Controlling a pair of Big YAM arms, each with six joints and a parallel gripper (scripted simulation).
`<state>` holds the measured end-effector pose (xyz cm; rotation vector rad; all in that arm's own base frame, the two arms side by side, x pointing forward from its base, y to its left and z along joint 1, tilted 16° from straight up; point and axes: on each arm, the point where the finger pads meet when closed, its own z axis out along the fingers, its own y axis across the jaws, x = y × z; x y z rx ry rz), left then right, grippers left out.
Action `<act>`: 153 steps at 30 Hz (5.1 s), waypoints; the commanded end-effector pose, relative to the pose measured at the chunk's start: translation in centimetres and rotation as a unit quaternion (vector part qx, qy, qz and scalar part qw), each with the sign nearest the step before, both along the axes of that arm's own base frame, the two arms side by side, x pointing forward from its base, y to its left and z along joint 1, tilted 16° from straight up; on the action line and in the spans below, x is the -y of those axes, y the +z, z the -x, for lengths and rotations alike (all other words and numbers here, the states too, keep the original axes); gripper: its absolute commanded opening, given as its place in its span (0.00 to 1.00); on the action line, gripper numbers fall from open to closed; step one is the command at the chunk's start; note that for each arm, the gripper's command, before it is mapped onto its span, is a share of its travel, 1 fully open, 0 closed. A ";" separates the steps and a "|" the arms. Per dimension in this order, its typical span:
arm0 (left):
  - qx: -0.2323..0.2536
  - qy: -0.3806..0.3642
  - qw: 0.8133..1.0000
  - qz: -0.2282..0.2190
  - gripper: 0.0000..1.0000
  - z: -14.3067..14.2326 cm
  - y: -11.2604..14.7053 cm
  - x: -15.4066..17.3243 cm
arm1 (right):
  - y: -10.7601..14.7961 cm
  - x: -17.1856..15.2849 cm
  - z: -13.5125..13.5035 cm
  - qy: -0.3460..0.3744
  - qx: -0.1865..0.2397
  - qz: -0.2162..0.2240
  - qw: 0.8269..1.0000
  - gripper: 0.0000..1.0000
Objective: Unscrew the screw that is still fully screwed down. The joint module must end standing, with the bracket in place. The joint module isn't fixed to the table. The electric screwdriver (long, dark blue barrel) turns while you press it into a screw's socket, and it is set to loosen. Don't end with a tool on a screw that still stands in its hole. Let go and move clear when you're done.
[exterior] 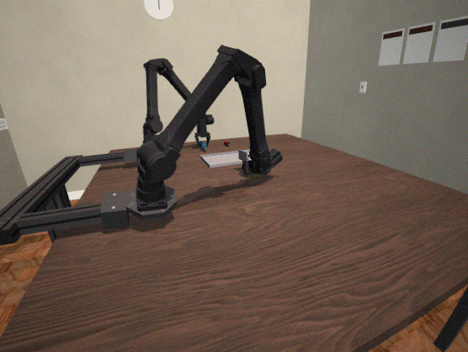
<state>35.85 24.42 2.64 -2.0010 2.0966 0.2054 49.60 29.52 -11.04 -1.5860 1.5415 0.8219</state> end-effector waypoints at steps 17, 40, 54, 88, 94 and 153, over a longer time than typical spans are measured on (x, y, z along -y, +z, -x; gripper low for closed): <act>0.013 -0.003 1.000 -0.008 0.65 -1.0 1.0 -0.5 | 0.9 -0.5 -1.1 0.000 0.014 -0.004 1.000 0.59; 0.015 -0.005 1.000 -0.010 0.65 -0.6 1.1 -1.1 | 0.9 -0.5 -1.1 0.000 0.014 -0.004 1.000 0.59; 0.013 -0.005 1.000 -0.008 0.55 -0.9 1.0 -0.8 | 0.9 -0.5 -1.1 0.000 0.014 -0.004 1.000 0.59; 0.013 -0.005 1.000 -0.008 0.45 -0.9 1.0 -0.8 | 0.9 -0.5 -1.1 0.000 0.014 -0.004 1.000 0.59; 0.013 -0.005 1.000 -0.008 0.45 -0.9 1.0 -0.8 | 0.9 -0.5 -1.1 0.000 0.014 -0.004 1.000 0.59; 0.013 -0.005 1.000 -0.008 0.42 -0.9 1.0 -0.8 | 0.9 -0.5 -1.1 0.000 0.014 -0.004 1.000 0.59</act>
